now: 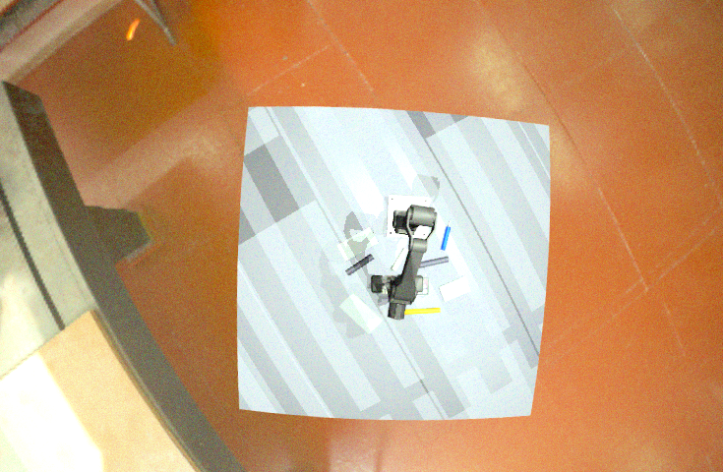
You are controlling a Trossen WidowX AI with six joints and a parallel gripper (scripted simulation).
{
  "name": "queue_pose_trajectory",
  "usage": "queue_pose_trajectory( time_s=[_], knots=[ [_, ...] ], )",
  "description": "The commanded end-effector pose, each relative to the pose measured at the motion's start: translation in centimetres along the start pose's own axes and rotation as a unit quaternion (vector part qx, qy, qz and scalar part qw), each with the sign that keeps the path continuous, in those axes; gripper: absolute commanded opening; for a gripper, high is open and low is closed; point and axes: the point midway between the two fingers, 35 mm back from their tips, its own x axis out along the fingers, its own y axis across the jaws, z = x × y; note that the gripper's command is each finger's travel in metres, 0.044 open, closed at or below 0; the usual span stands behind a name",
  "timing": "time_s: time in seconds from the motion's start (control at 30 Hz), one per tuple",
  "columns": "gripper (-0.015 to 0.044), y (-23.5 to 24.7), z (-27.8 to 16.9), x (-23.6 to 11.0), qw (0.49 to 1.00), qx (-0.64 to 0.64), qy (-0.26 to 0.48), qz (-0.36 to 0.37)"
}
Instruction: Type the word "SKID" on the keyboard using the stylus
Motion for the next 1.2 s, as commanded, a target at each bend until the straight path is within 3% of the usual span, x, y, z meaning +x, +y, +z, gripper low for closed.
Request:
queue_pose_trajectory(
  time_s=[0.0,0.23,0.47,0.8,1.0,1.17],
  knots=[
    [0.0,0.1,-0.4,0.2,1.0,0.003,0.003,0.0],
    [0.0,0.9,-0.3,0.2,1.0,0.003,0.003,0.0],
    [0.0,7.6,-0.3,0.1,1.0,0.004,0.003,0.004],
    [0.0,7.8,-0.4,0.1,1.0,0.004,0.003,0.004],
    [0.0,7.7,-0.3,-5.6,1.0,0.004,0.003,0.004],
    [0.0,7.8,-0.3,-5.8,1.0,0.003,0.001,0.005]
  ],
)
